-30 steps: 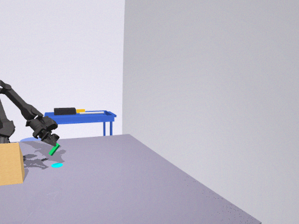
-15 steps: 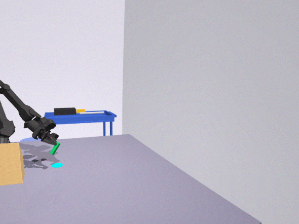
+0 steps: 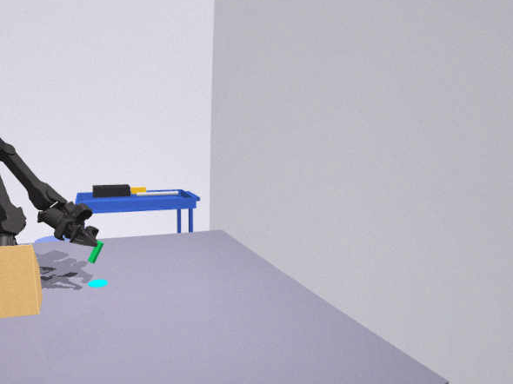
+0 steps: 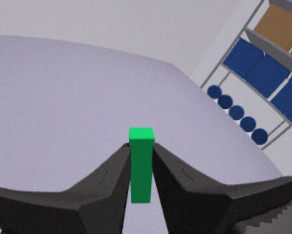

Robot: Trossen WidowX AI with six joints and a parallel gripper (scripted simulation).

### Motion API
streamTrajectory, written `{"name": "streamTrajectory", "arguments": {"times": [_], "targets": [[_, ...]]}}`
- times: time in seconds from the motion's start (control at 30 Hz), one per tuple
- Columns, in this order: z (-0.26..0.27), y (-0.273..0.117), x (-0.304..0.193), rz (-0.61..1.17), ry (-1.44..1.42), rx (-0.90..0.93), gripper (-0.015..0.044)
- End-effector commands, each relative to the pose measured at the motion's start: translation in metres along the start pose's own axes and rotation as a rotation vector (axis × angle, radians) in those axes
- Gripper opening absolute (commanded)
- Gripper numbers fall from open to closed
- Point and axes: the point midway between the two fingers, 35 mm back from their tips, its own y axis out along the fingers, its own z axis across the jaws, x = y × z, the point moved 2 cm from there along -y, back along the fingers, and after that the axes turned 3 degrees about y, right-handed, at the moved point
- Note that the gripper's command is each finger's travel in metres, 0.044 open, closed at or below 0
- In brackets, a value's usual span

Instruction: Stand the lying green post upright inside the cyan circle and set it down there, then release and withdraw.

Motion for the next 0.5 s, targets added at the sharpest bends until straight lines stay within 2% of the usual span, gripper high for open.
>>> {"name": "streamTrajectory", "arguments": {"times": [0.0, 0.47], "targets": [[0.0007, -0.0023, 0.0014, -0.029, 0.024, 0.016, 0.0023], [0.0021, -0.0085, 0.0025, -0.106, 0.085, 0.062, 0.0023]]}}
